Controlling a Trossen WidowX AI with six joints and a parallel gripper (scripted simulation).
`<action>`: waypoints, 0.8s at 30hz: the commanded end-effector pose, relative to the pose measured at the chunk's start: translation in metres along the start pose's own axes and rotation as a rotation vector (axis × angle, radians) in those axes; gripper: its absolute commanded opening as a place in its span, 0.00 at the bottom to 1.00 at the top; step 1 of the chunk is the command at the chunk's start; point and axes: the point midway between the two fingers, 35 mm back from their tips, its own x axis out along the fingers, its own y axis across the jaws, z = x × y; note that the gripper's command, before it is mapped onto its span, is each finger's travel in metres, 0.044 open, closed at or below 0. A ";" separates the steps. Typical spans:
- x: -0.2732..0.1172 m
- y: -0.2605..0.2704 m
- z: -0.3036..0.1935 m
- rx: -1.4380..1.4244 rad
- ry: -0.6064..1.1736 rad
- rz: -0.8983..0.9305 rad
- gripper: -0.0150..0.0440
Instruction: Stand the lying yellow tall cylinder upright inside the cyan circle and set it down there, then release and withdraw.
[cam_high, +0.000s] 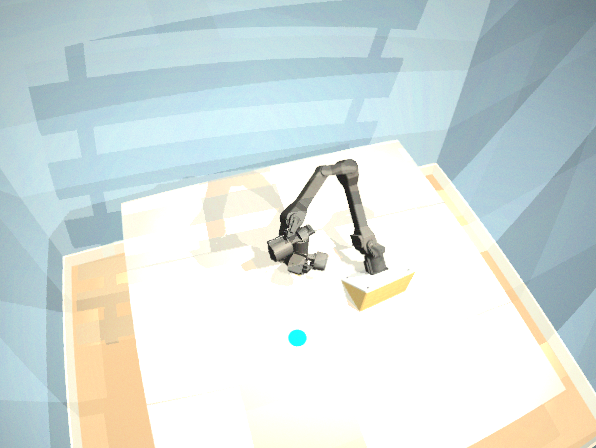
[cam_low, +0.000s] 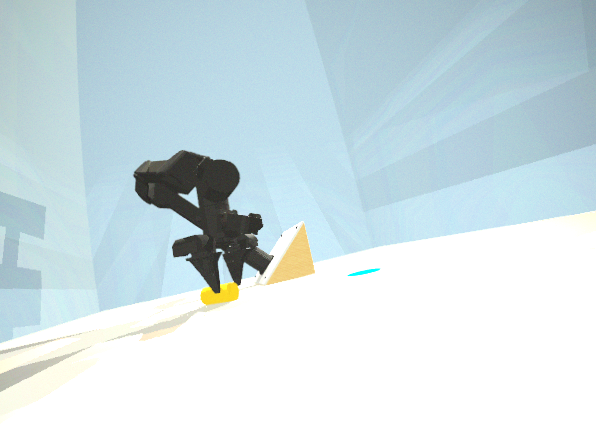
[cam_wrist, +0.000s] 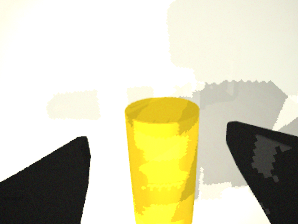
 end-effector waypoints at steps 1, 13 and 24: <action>0.006 -0.001 0.000 0.013 -0.021 -0.005 0.73; 0.004 -0.002 0.001 0.010 -0.027 -0.007 0.43; -0.014 -0.004 0.012 -0.022 -0.073 -0.021 0.43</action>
